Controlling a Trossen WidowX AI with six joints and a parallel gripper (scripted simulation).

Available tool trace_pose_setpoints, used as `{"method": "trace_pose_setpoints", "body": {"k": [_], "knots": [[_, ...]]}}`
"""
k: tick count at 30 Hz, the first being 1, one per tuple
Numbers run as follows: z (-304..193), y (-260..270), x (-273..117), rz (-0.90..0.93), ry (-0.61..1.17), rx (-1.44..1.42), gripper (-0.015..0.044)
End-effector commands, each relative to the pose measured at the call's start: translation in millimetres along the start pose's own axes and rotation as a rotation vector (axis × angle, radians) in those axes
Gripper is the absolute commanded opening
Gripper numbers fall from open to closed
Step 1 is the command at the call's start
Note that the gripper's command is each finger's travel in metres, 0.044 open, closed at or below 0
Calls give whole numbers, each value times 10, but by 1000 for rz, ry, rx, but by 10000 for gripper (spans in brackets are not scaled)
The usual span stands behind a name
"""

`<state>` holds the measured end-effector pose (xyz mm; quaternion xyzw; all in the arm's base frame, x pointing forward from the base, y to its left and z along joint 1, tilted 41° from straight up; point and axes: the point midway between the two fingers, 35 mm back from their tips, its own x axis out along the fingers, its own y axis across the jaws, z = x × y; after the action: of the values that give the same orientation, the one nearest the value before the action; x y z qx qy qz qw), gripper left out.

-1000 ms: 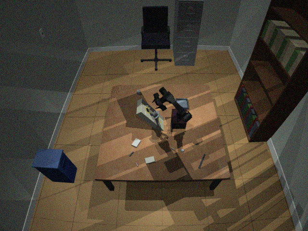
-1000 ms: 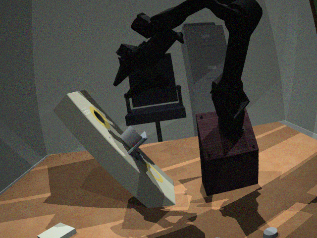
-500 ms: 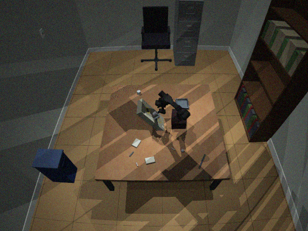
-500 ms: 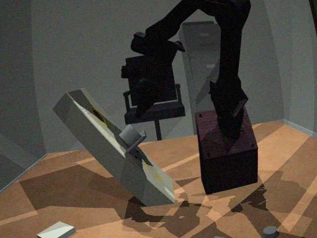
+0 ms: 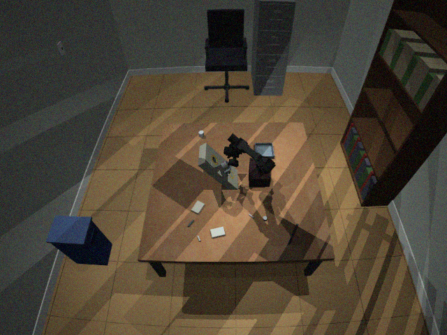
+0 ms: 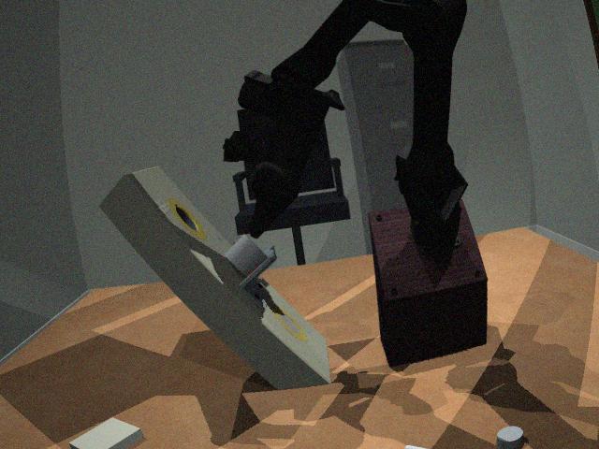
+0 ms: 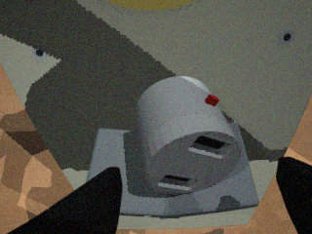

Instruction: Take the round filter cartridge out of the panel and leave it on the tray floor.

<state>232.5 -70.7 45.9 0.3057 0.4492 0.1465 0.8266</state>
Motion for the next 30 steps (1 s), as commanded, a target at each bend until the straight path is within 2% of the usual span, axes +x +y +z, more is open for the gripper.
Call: {"method": "trace_pose_setpoints", "body": {"k": [1,19,30], "knots": [[-25,-5,89,-1,8,10,305],[-32,19,322,4,5,9,305],[-10,24,291,7,-1,1,231]]}}
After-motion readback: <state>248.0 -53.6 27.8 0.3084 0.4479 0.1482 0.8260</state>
